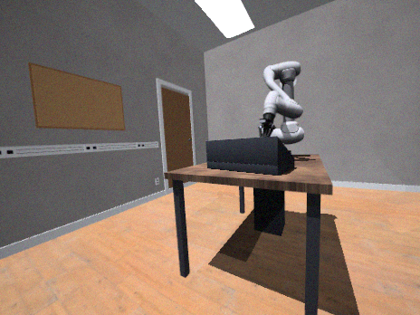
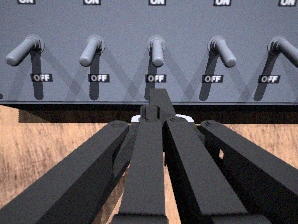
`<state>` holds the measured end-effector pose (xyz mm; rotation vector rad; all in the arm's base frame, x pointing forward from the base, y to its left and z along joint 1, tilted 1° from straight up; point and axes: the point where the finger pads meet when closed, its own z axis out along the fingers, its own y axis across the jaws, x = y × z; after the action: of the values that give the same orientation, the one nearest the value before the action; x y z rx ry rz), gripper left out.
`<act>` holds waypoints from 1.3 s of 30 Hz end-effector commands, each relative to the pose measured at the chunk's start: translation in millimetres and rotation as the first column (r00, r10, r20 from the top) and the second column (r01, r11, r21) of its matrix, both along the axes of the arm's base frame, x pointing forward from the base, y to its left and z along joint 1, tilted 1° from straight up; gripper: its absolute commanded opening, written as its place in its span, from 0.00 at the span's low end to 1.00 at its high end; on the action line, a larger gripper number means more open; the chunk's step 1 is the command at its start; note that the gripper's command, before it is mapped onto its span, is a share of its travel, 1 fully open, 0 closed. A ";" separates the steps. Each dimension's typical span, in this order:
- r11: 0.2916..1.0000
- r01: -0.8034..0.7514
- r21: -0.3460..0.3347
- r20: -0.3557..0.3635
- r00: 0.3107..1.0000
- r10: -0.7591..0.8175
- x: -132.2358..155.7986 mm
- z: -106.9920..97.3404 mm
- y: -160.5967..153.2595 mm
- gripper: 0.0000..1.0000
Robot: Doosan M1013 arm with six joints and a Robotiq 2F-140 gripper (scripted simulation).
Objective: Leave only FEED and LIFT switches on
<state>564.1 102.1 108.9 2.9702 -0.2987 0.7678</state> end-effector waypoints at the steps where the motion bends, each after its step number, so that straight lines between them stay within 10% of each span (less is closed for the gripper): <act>1: 1.000 0.002 -0.003 0.000 1.000 -0.002 4.7 -11.4 -3.7 0.10; 39: 1.000 0.001 -0.005 -0.001 1.000 -0.001 12.9 -26.8 -5.4 0.10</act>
<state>578.1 99.7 84.8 2.9681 -0.2965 0.7702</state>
